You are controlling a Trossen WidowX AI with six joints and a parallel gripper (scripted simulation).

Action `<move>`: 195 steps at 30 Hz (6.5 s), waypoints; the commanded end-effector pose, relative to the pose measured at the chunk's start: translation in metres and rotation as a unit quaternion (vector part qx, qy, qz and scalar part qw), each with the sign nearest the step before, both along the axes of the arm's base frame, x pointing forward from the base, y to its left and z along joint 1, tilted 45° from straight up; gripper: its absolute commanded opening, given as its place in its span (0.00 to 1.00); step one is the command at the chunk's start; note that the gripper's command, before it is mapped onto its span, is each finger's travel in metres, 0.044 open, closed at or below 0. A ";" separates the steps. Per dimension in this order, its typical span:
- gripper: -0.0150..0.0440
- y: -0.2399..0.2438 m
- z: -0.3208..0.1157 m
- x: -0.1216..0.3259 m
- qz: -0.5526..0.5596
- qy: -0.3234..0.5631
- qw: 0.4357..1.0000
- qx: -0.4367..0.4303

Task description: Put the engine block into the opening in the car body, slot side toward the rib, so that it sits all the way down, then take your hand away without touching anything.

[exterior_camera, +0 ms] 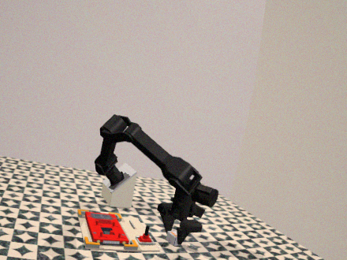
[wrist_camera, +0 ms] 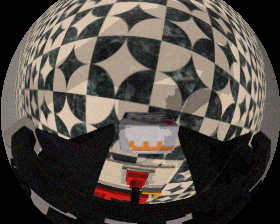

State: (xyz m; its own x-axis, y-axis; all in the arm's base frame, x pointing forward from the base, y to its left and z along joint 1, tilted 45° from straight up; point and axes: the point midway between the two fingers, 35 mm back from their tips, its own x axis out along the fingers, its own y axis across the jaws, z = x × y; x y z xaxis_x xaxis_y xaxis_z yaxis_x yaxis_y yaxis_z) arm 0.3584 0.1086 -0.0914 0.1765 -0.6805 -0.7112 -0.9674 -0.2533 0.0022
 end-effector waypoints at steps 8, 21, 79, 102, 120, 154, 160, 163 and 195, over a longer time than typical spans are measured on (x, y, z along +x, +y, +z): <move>0.58 0.000 0.000 0.000 0.004 0.000 1.000 -0.002; 0.25 0.016 0.003 0.000 0.004 -0.015 1.000 0.018; 0.25 0.078 0.075 -0.016 0.002 0.014 0.999 0.045; 0.25 0.058 0.083 -0.010 0.002 0.092 0.935 0.342; 0.25 0.032 0.064 -0.003 0.002 0.108 0.909 0.403; 0.25 -0.026 0.006 0.012 0.002 0.108 0.909 0.401; 0.43 -0.021 0.011 0.010 0.000 0.109 0.908 0.405; 0.57 -0.021 0.011 0.010 0.000 0.109 0.908 0.405; 1.00 -0.020 0.052 0.010 0.002 0.108 0.908 0.404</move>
State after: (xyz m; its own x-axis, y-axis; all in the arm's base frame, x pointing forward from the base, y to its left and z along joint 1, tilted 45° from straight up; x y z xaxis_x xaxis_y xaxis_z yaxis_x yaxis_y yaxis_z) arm 0.3687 0.0885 -0.0385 -0.0245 0.0800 -0.9965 -0.9653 -0.2611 0.0028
